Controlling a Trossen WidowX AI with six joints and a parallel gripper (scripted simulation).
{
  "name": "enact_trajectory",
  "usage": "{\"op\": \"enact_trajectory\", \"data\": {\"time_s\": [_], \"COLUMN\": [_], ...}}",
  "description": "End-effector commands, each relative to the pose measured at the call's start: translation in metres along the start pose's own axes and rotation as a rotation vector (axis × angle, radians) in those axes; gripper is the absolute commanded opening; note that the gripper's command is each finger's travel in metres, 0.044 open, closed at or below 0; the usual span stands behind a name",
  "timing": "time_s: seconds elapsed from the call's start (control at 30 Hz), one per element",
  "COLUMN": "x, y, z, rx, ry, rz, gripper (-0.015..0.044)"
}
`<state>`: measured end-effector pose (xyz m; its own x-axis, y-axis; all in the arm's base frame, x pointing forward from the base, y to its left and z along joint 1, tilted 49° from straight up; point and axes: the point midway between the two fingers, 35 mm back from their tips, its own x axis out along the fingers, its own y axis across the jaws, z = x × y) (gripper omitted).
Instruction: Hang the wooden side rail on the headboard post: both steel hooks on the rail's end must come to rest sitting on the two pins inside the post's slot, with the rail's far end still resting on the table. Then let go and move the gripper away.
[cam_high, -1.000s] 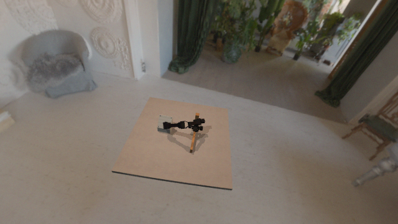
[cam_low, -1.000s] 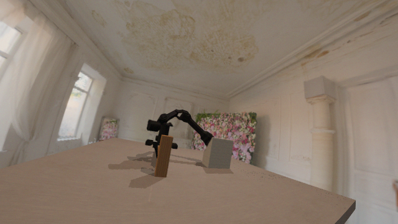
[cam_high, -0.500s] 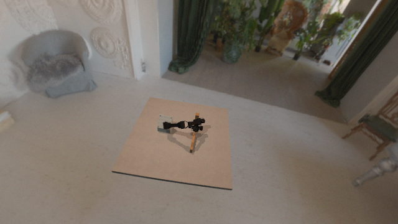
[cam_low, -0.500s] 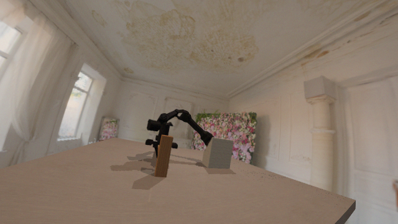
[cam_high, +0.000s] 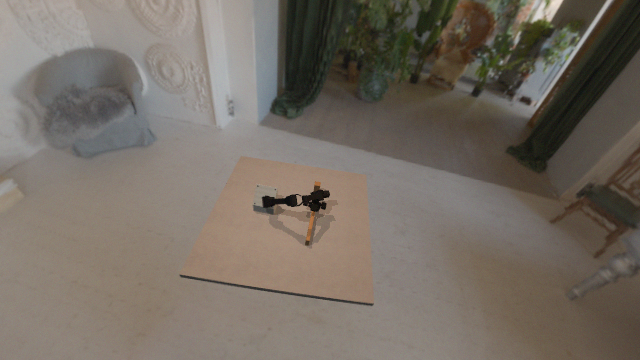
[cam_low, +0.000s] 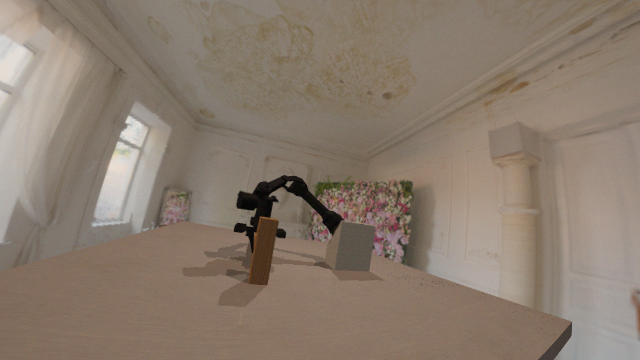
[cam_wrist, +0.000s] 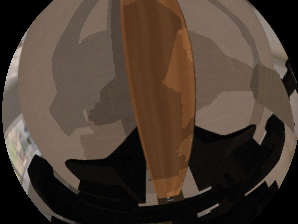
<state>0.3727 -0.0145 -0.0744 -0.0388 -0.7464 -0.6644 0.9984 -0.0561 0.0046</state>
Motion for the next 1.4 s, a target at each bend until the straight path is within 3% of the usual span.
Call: {"op": "enact_trajectory", "data": {"time_s": [0.0,1.37], "x": [-0.0078,-0.0146], "y": [0.0027,0.0026], "z": [-0.0017,-0.0017], "rx": [0.007,0.007], "ry": [0.004,0.004], "rz": [0.018,0.018], "gripper": [0.0000,0.0000]}}
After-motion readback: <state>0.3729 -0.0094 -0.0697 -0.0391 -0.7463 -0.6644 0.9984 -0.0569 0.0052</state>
